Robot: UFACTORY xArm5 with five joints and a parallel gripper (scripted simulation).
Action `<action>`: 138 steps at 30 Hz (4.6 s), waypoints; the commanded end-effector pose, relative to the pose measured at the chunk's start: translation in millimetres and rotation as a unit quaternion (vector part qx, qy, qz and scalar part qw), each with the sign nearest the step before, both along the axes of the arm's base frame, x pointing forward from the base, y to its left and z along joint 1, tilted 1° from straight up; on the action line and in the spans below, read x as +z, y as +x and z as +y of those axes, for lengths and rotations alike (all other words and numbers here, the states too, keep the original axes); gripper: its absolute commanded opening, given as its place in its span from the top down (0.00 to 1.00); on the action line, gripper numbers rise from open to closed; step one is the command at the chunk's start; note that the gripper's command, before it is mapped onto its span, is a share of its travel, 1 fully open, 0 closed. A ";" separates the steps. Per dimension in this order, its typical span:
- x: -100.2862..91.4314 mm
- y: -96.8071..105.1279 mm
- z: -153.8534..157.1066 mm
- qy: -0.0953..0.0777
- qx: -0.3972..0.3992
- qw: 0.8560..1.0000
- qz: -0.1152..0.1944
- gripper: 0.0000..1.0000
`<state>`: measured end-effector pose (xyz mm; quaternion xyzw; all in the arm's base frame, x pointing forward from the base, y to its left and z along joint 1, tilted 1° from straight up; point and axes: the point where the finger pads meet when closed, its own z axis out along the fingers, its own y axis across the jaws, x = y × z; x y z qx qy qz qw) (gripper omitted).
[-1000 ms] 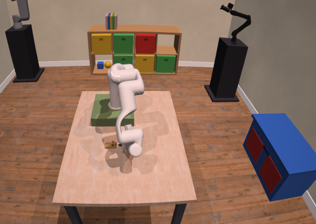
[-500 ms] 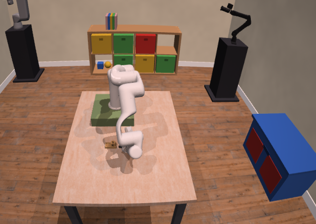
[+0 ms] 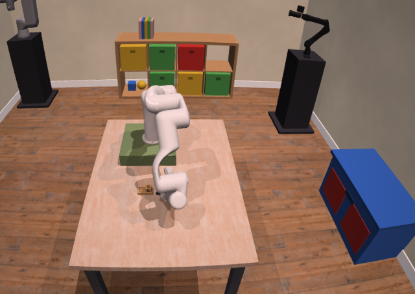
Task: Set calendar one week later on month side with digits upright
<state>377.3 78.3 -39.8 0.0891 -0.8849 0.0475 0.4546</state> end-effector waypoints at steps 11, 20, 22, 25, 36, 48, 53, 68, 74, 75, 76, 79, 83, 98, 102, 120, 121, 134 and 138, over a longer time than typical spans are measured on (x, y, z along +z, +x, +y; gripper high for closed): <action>0.9 1.2 0.3 0.000 0.000 1.000 -0.002 0.73; 0.9 1.2 0.3 0.000 0.000 1.000 -0.002 0.73; 0.9 1.2 0.3 0.000 0.000 1.000 -0.002 0.73; 0.9 1.2 0.3 0.000 0.000 1.000 -0.002 0.73; 0.8 1.2 0.3 0.000 0.000 1.000 -0.002 0.73; -1.5 1.2 0.4 0.000 0.000 1.000 -0.002 0.73; -2.5 1.1 0.4 0.000 0.000 1.000 -0.002 0.73; -2.8 1.1 0.4 0.000 0.000 1.000 -0.002 0.73; -2.8 1.1 0.4 0.000 0.000 1.000 -0.002 0.73; -2.8 1.1 0.4 0.000 0.000 1.000 -0.002 0.73; -2.8 1.1 0.4 0.000 0.000 1.000 -0.002 0.73; -2.8 1.1 0.4 0.000 0.000 1.000 -0.002 0.73; -2.8 1.1 0.4 0.000 0.000 1.000 -0.002 0.73; -2.8 1.1 0.4 0.000 0.000 1.000 -0.002 0.73; -2.8 1.1 0.4 0.000 0.000 1.000 -0.002 0.73; -2.8 1.1 0.4 0.000 0.000 1.000 -0.002 0.61; -2.8 1.1 0.4 0.000 0.000 1.000 -0.002 0.57; -2.8 1.1 0.4 0.000 0.000 1.000 -0.002 0.31; -2.8 1.1 0.4 0.000 0.000 1.000 -0.002 0.31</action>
